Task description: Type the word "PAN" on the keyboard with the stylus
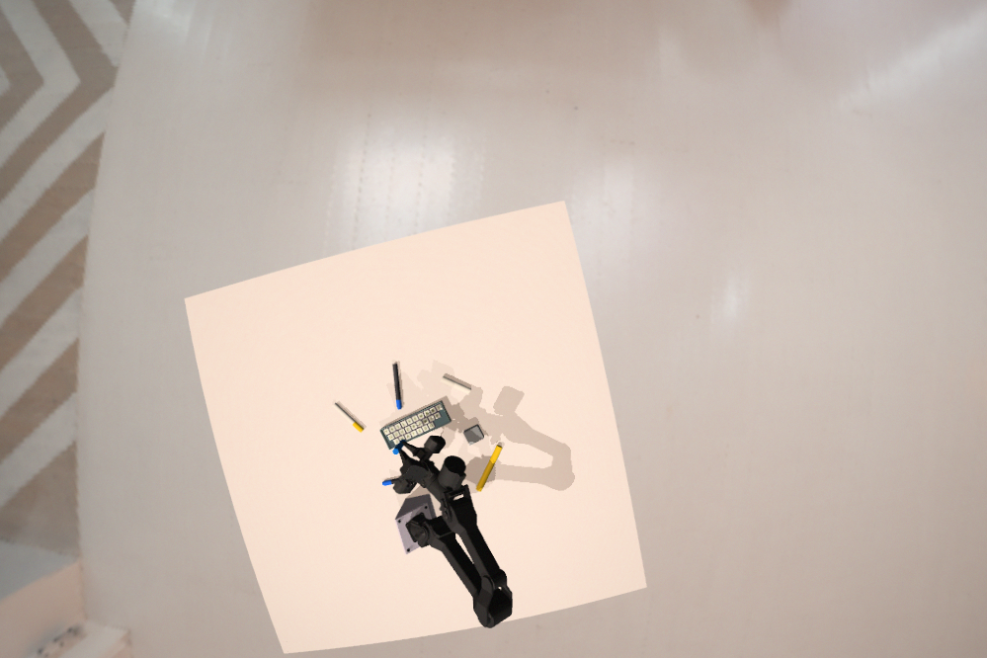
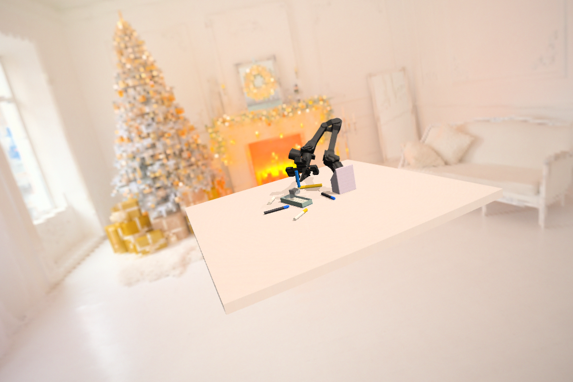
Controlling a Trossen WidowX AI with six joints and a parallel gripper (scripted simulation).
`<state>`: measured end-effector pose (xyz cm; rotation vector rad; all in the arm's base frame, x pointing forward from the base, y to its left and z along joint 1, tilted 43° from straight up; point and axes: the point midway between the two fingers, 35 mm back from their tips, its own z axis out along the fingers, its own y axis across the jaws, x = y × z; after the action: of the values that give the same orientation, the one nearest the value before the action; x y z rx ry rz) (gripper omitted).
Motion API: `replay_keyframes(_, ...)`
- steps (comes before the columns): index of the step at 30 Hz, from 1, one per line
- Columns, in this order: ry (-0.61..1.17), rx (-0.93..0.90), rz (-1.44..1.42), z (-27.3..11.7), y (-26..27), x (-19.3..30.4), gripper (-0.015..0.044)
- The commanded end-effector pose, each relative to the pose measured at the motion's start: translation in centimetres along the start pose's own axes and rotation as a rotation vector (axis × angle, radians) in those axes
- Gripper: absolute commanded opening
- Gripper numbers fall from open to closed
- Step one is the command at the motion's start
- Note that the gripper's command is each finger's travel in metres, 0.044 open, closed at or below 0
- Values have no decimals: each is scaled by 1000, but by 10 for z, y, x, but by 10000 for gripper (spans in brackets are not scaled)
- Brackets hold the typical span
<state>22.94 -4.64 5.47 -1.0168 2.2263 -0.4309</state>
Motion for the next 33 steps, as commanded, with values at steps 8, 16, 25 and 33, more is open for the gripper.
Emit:
replay_keyframes(8,4,-14,-2,7,4,13,0)
replay_keyframes(16,4,-13,-2,14,5,27,0)
replay_keyframes(25,5,-13,-2,15,5,27,53)
replay_keyframes(33,6,-15,-2,17,5,28,81)
